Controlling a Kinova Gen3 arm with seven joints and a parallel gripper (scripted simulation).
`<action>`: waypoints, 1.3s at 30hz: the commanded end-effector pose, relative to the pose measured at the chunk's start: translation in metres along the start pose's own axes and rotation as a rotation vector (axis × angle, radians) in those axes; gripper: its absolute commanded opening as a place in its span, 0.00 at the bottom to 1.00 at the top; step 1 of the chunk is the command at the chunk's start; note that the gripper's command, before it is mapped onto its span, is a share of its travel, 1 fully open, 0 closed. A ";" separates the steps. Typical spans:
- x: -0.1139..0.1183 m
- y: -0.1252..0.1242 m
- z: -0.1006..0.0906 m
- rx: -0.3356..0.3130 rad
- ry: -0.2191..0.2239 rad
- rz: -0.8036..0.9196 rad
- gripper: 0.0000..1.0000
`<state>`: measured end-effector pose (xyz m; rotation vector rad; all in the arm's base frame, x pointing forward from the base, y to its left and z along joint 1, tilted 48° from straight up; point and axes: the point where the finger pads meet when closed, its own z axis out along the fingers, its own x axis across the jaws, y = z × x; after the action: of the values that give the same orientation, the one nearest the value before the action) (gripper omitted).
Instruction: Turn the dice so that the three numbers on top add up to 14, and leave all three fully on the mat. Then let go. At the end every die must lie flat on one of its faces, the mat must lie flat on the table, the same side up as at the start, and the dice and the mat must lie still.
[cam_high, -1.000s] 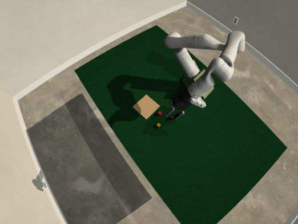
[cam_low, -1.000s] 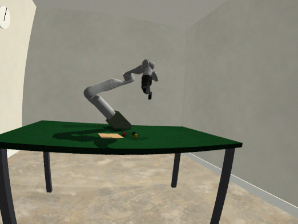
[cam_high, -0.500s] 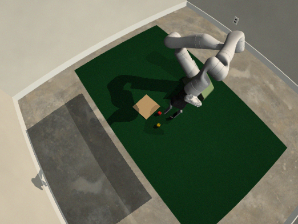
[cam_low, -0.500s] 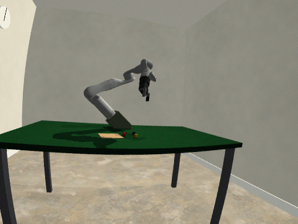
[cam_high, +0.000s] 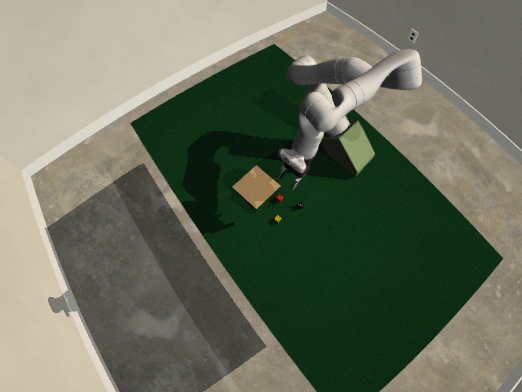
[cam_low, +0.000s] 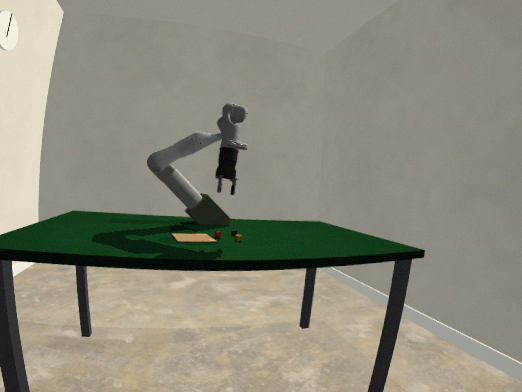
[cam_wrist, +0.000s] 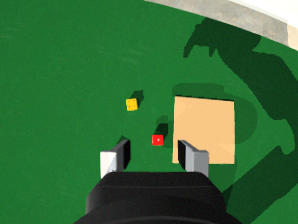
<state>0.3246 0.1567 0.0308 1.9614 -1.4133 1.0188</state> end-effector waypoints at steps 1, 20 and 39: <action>0.017 0.019 0.018 -0.080 -0.062 0.130 1.00; 0.022 0.033 0.027 -0.124 -0.098 0.214 1.00; 0.011 0.043 0.120 -0.124 -0.098 0.214 1.00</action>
<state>0.3181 0.0611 -0.0261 1.8497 -1.7273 0.9028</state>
